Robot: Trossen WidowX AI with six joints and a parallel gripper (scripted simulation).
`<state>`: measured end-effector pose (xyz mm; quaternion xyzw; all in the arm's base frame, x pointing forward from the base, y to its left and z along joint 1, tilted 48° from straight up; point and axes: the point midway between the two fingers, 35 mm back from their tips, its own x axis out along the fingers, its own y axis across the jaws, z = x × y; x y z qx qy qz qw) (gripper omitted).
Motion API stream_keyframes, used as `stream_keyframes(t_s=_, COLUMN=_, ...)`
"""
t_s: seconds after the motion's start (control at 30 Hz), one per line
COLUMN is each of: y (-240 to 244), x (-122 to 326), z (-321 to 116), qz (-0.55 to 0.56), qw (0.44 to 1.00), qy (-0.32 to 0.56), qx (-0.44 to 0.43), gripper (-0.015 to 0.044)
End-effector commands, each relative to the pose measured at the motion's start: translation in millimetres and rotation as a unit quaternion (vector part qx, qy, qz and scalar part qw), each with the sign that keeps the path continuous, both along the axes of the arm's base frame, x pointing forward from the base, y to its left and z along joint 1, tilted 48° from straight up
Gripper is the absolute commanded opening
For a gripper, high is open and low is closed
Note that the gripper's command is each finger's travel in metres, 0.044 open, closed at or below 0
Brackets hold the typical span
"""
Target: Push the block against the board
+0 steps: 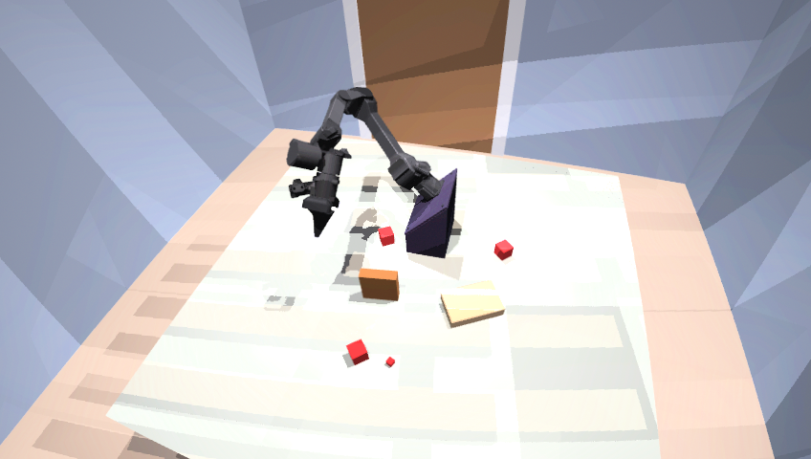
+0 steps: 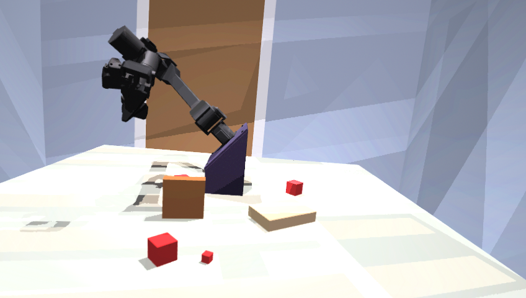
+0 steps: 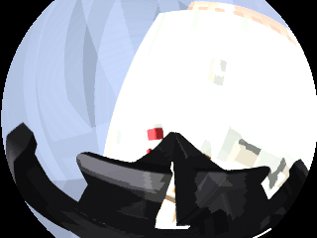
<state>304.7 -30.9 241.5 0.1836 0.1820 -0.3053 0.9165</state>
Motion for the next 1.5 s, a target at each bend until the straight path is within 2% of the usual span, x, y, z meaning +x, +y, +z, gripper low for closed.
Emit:
stream_keyframes(t_s=0.0, y=3, x=2, z=-14, qz=0.012, qw=0.998, qy=0.051, qx=-0.029, gripper=0.0000)
stream_keyframes(t_s=0.33, y=9, x=1, z=-58, qz=0.050, qw=0.974, qy=0.194, qx=-0.102, gripper=0.0000)
stream_keyframes(t_s=0.67, y=13, x=-7, z=-96, qz=0.093, qw=0.923, qy=0.332, qx=-0.170, gripper=0.0000)
stream_keyframes(t_s=1.47, y=15, x=-41, z=-158, qz=0.199, qw=0.711, qy=0.605, qx=-0.299, gripper=0.0000)
